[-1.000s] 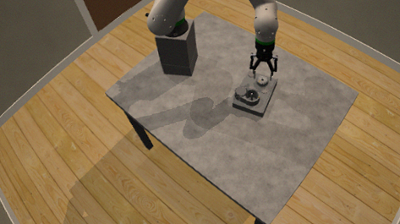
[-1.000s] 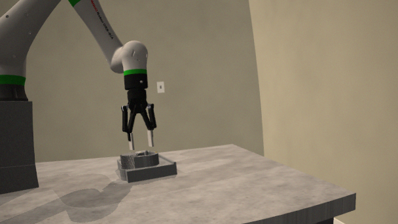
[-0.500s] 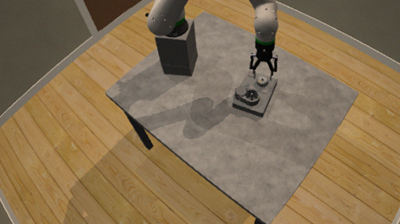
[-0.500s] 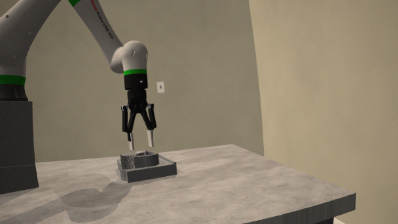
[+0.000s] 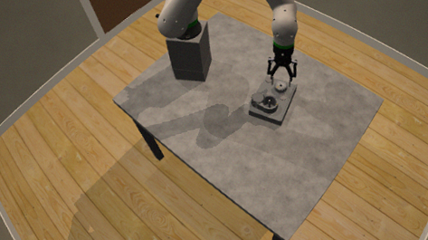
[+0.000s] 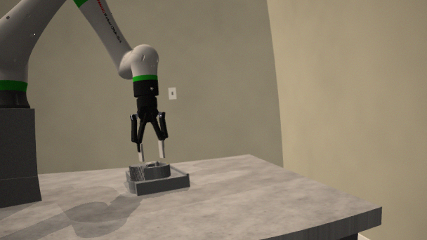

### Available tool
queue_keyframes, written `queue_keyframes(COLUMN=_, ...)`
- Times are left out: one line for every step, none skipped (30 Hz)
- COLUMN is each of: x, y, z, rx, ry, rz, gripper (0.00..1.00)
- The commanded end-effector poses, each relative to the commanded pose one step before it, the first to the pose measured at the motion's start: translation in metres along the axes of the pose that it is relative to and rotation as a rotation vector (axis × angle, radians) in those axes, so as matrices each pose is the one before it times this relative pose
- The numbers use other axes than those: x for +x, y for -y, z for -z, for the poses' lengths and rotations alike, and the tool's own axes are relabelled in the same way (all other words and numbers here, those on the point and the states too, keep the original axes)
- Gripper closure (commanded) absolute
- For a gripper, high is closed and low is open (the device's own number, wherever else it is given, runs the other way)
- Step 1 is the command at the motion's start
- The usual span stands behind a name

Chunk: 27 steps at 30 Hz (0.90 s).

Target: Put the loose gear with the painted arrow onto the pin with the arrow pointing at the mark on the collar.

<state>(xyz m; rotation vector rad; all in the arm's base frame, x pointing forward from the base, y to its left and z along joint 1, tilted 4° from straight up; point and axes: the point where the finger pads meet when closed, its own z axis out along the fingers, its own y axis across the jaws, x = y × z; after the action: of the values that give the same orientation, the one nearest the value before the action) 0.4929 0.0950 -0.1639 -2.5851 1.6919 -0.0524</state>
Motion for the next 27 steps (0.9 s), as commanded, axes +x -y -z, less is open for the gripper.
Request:
queue_keyframes(x=0.00008, y=0.00013, z=-0.00189, rx=0.00022, ry=-0.00014, rz=-0.00008, gripper=0.47)
queue_keyframes(x=0.0, y=0.00001, z=-0.00081, rx=0.0, ry=0.0, rz=0.0, gripper=0.47)
queue_keyframes(x=0.0, y=0.0, z=-0.00087, rx=0.0, ry=0.0, rz=0.0, gripper=0.47)
queue_keyframes(x=0.0, y=0.0, z=-0.00092, rx=0.0, ry=0.0, rz=0.0, gripper=0.47)
queue_keyframes(x=0.0, y=0.0, z=-0.00097, rx=0.0, ry=0.0, rz=0.0, gripper=0.47)
queue_keyframes(x=0.0, y=0.00001, z=-0.00101, rx=0.0, ry=0.0, rz=0.0, gripper=0.47)
queue_keyframes(x=0.0, y=0.00001, z=-0.00104, rx=0.0, ry=0.0, rz=0.0, gripper=0.47)
queue_keyframes(x=0.0, y=0.00001, z=-0.00108, rx=0.0, ry=0.0, rz=0.0, gripper=0.47)
queue_keyframes(x=0.0, y=0.0, z=-0.00111, rx=0.0, ry=0.0, rz=0.0, gripper=0.47)
queue_keyframes(x=0.0, y=0.0, z=-0.00113, rx=0.0, ry=0.0, rz=0.0, gripper=0.47)
queue_keyframes(x=0.0, y=0.00001, z=-0.00115, rx=0.0, ry=0.0, rz=0.0, gripper=0.47)
queue_keyframes(x=0.0, y=0.00001, z=-0.00116, rx=0.0, ry=0.0, rz=0.0, gripper=0.47)
queue_keyframes(x=0.0, y=0.0, z=-0.00117, rx=0.0, ry=0.0, rz=0.0, gripper=0.47)
queue_keyframes(x=0.0, y=0.0, z=0.0, rx=0.0, ry=0.0, rz=0.0, gripper=0.47)
queue_keyframes(x=0.0, y=0.0, z=0.0, rx=0.0, ry=0.0, rz=0.0, gripper=0.47)
queue_keyframes(x=0.0, y=0.0, z=-0.00118, rx=0.0, ry=0.0, rz=0.0, gripper=0.47)
queue_keyframes(x=0.0, y=0.00001, z=-0.00117, rx=0.0, ry=0.0, rz=0.0, gripper=0.47)
queue_keyframes(x=0.0, y=0.00001, z=-0.00117, rx=0.0, ry=0.0, rz=0.0, gripper=0.47)
queue_keyframes(x=0.0, y=0.0, z=-0.00116, rx=0.0, ry=0.0, rz=0.0, gripper=0.47)
queue_keyframes(x=0.0, y=0.0, z=-0.00114, rx=0.0, ry=0.0, rz=0.0, gripper=0.47)
queue_keyframes(x=0.0, y=0.00001, z=-0.00112, rx=0.0, ry=0.0, rz=0.0, gripper=0.47)
queue_keyframes(x=0.0, y=0.00001, z=-0.00109, rx=0.0, ry=0.0, rz=0.0, gripper=0.47)
queue_keyframes(x=0.0, y=0.0, z=-0.00106, rx=0.0, ry=0.0, rz=0.0, gripper=0.47)
queue_keyframes(x=0.0, y=0.0, z=-0.00103, rx=0.0, ry=0.0, rz=0.0, gripper=0.47)
queue_keyframes(x=0.0, y=0.00001, z=-0.00099, rx=0.0, ry=0.0, rz=0.0, gripper=0.47)
queue_keyframes(x=0.0, y=0.00001, z=-0.00094, rx=0.0, ry=0.0, rz=0.0, gripper=0.47)
queue_keyframes(x=0.0, y=0.0, z=-0.0009, rx=0.0, ry=0.0, rz=0.0, gripper=0.47)
